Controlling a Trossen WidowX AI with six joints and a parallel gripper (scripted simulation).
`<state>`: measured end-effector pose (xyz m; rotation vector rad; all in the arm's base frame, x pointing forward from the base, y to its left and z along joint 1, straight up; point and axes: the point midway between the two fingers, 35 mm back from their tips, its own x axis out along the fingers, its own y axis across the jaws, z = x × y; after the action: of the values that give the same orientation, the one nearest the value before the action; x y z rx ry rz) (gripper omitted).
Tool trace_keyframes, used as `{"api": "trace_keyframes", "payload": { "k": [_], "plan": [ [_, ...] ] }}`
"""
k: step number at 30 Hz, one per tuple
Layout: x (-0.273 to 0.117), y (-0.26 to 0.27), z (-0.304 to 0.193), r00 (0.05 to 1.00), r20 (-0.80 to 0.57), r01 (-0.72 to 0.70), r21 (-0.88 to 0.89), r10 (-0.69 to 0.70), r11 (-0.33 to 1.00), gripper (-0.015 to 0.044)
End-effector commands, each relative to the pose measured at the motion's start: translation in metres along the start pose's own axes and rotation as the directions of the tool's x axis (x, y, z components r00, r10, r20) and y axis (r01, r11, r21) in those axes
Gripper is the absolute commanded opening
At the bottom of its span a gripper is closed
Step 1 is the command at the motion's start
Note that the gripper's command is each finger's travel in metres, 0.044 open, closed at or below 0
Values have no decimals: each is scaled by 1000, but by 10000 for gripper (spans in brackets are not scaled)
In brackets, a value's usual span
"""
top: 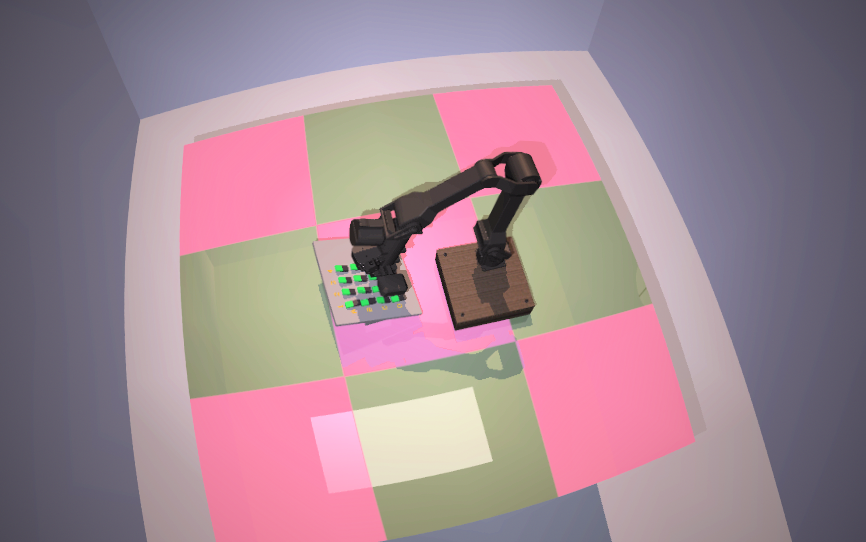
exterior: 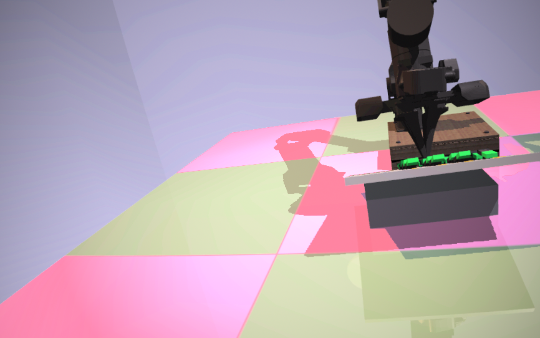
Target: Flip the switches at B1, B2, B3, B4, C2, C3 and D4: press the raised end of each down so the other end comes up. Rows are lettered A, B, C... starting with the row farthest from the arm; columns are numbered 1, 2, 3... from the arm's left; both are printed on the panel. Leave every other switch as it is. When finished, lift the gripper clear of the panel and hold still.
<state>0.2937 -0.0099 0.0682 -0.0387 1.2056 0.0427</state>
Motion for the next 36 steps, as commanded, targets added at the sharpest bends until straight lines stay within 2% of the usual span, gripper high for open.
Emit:
{"api": "trace_keyframes", "payload": {
  "k": [1, 16, 18, 22, 27, 33, 36],
  "plan": [
    [2, 1, -1, 1000, -5, -5, 0, 5, 1000, 0],
    [4, 1, -1, 1000, -5, -5, 0, 5, 1000, 0],
    [-8, 0, 1, 1000, 2, -1, 0, 1, 1000, 0],
    [-60, 0, -3, 1000, 19, -5, 0, 5, 1000, 0],
    [-62, 0, -3, 1000, 20, -5, 0, 5, 1000, 0],
    [-61, -29, -54, 1000, 14, -2, -1, 2, 1000, 0],
    [-61, -32, -62, 1000, 15, -2, -1, 2, 1000, 0]
  ]
}}
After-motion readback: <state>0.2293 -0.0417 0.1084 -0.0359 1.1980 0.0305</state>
